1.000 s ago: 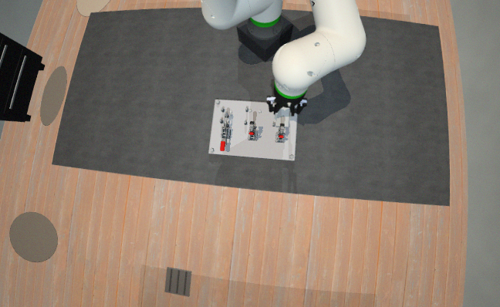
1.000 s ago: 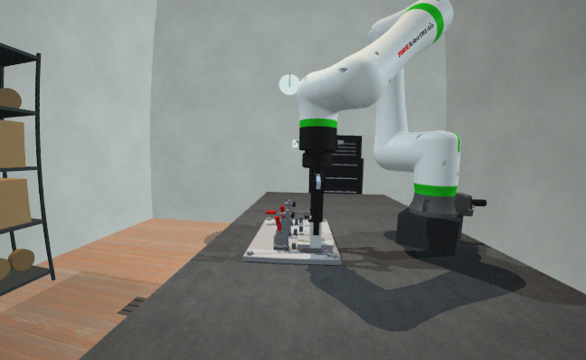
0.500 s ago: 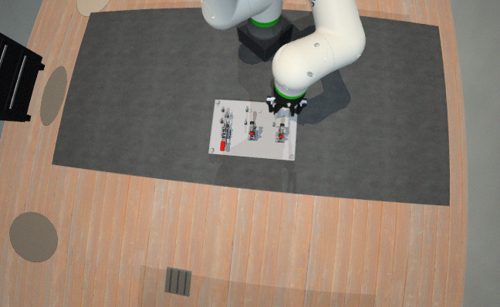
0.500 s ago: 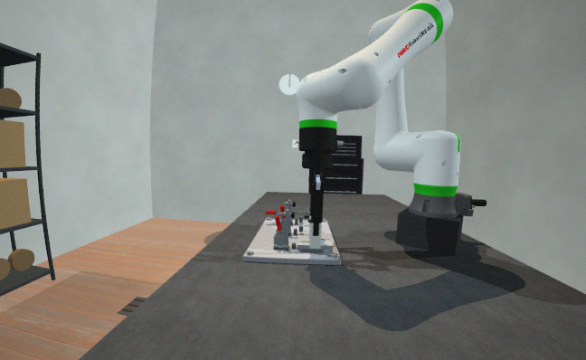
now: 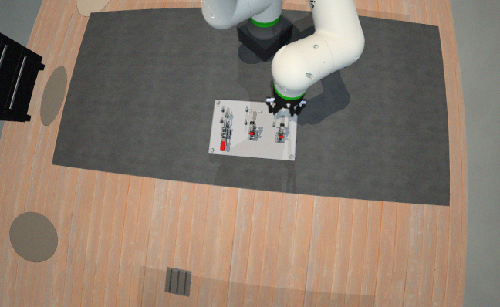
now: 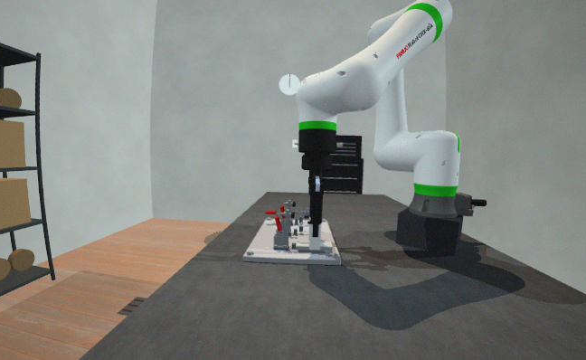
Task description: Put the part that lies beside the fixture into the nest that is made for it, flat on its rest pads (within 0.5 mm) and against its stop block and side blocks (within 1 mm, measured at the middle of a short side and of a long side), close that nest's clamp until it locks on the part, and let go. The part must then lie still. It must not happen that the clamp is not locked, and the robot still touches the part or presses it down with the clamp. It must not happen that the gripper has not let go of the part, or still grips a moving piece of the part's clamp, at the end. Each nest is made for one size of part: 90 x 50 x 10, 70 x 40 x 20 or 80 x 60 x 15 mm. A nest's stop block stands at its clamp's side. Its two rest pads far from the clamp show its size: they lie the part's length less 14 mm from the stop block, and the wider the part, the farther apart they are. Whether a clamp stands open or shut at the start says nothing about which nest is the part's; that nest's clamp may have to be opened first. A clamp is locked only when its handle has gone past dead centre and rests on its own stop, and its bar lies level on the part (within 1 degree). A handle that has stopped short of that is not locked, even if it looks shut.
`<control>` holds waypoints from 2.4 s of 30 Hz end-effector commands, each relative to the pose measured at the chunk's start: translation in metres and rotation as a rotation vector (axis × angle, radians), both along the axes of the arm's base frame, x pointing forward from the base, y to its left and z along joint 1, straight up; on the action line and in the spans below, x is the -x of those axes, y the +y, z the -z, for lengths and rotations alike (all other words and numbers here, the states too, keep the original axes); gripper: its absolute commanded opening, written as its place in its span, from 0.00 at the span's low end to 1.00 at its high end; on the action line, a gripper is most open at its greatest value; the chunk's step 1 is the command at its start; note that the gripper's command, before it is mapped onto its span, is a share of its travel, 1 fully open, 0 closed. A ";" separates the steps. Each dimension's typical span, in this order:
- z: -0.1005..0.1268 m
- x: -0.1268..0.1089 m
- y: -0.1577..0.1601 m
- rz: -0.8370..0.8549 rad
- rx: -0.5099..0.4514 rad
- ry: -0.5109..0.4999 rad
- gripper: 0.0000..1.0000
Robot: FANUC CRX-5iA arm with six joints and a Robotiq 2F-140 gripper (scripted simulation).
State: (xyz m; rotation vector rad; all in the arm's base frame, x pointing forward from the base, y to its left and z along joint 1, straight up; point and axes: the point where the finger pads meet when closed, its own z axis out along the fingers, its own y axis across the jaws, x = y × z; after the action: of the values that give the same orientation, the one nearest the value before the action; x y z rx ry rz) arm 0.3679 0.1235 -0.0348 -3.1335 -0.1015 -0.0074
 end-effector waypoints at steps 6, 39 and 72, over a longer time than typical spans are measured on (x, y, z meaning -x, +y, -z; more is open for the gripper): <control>0.000 0.000 0.000 0.000 0.000 0.000 0.00; 0.000 -0.003 -0.002 0.000 0.000 0.000 0.00; 0.000 -0.003 -0.002 0.000 0.000 0.000 0.58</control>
State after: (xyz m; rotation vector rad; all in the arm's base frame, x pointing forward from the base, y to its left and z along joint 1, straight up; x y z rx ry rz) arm 0.3703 0.1214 -0.0349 -3.1335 -0.1014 -0.0075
